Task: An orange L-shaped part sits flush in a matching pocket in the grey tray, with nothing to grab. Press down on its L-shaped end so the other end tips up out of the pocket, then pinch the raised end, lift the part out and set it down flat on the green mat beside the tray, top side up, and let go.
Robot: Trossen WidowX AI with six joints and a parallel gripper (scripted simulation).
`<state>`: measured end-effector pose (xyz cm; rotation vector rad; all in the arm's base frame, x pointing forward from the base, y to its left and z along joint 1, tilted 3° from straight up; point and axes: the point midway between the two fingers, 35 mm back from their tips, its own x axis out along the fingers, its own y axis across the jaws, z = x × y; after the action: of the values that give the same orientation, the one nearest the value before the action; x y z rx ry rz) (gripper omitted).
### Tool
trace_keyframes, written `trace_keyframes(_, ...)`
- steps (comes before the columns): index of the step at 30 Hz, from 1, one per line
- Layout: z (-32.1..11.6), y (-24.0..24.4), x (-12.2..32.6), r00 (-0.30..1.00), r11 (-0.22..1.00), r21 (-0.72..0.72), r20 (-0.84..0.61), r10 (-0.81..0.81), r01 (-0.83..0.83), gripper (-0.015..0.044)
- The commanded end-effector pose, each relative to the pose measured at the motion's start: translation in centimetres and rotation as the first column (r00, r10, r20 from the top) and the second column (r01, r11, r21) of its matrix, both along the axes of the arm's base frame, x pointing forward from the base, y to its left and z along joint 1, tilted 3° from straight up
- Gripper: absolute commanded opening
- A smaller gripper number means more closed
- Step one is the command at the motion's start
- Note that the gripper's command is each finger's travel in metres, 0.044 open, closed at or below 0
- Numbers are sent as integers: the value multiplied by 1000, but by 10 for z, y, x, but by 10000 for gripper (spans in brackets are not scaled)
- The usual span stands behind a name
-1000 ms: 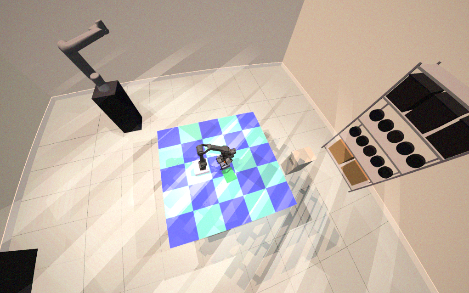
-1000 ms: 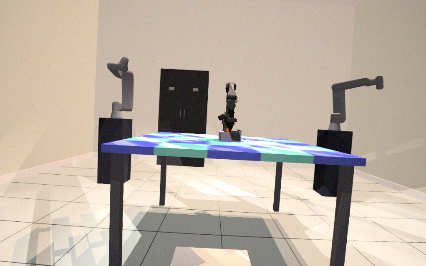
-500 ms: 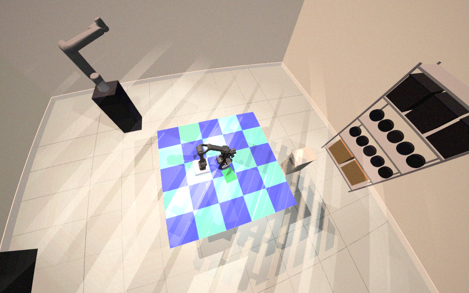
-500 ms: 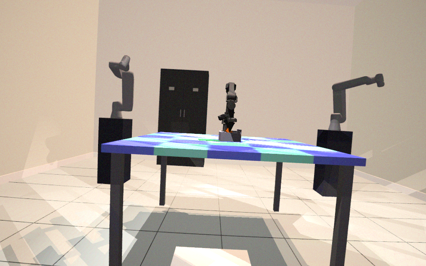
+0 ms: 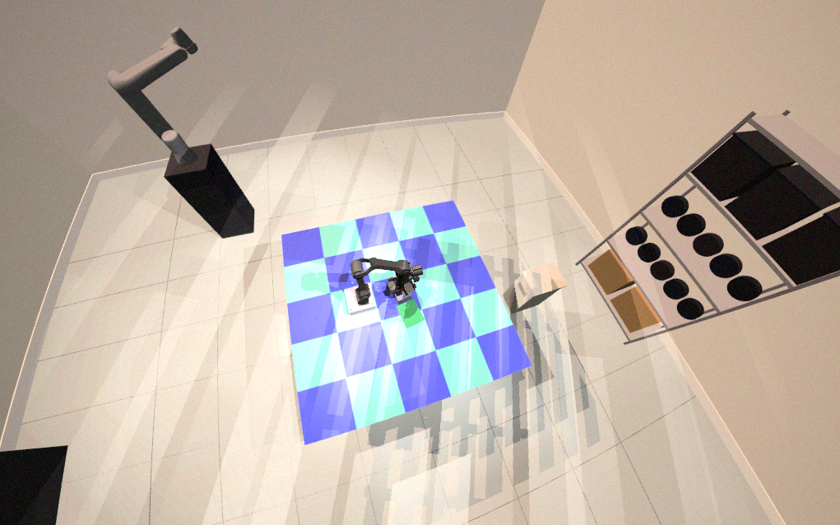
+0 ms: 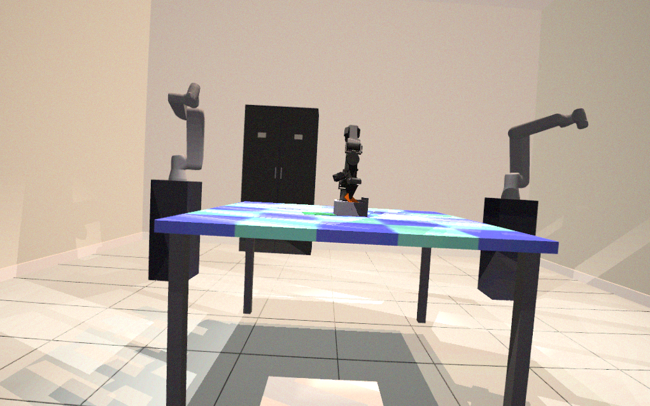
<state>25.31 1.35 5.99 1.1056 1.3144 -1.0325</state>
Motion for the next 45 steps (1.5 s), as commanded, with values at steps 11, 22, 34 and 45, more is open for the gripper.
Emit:
trace_keyframes(11, 24, -1, 1, 1000, 1000, 2, 5, 0, 0, 0)
trace_keyframes(22, 41, -2, 1, 1000, 1000, 2, 4, 0, 0, 0)
trace_keyframes(34, 61, -3, 0, 1000, 1000, 2, 4, 0, 0, 0)
trace_keyframes(45, 76, -3, 0, 1000, 1000, 2, 4, 0, 0, 0)
